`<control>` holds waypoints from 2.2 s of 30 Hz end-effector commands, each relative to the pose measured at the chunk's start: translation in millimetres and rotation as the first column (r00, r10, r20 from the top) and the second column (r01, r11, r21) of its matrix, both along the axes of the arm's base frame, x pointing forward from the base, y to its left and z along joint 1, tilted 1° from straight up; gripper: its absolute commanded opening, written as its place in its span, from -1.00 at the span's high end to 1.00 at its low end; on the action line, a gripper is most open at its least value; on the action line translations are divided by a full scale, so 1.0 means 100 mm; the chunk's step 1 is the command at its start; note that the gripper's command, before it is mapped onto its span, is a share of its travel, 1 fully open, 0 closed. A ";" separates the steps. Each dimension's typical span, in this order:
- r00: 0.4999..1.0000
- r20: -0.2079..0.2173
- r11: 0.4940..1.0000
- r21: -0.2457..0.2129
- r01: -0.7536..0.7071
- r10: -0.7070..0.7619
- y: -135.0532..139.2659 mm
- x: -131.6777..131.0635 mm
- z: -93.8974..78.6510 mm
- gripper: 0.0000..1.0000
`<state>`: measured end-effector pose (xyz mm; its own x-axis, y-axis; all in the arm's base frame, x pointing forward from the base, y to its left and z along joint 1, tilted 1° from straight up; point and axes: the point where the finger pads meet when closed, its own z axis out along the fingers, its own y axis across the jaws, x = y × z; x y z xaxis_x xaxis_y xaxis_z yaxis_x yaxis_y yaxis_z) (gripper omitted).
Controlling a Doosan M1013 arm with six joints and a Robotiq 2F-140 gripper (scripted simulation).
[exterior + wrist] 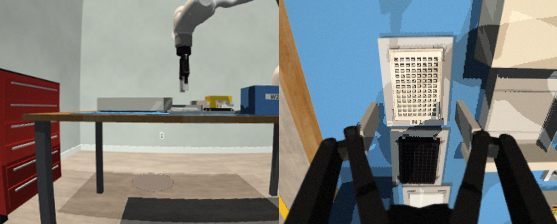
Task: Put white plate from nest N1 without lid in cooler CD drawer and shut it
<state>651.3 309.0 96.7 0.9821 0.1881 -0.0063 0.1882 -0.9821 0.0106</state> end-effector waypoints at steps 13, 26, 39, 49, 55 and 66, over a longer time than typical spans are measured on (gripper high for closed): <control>1.000 0.000 1.000 0.000 0.000 0.000 0.00 0.00 -0.17 -0.33; 1.000 0.000 1.000 0.000 0.000 0.000 0.00 0.00 -0.31 -0.33; 1.000 0.000 1.000 0.000 0.000 0.000 0.00 0.00 -0.46 -0.33; 1.000 0.000 1.000 0.000 0.000 0.000 -0.01 0.00 -0.59 -0.33; 1.000 0.000 1.000 0.000 0.000 0.000 -0.01 0.00 -0.65 -0.33; 1.000 0.000 1.000 0.000 0.000 0.000 -0.01 0.00 -0.75 -0.33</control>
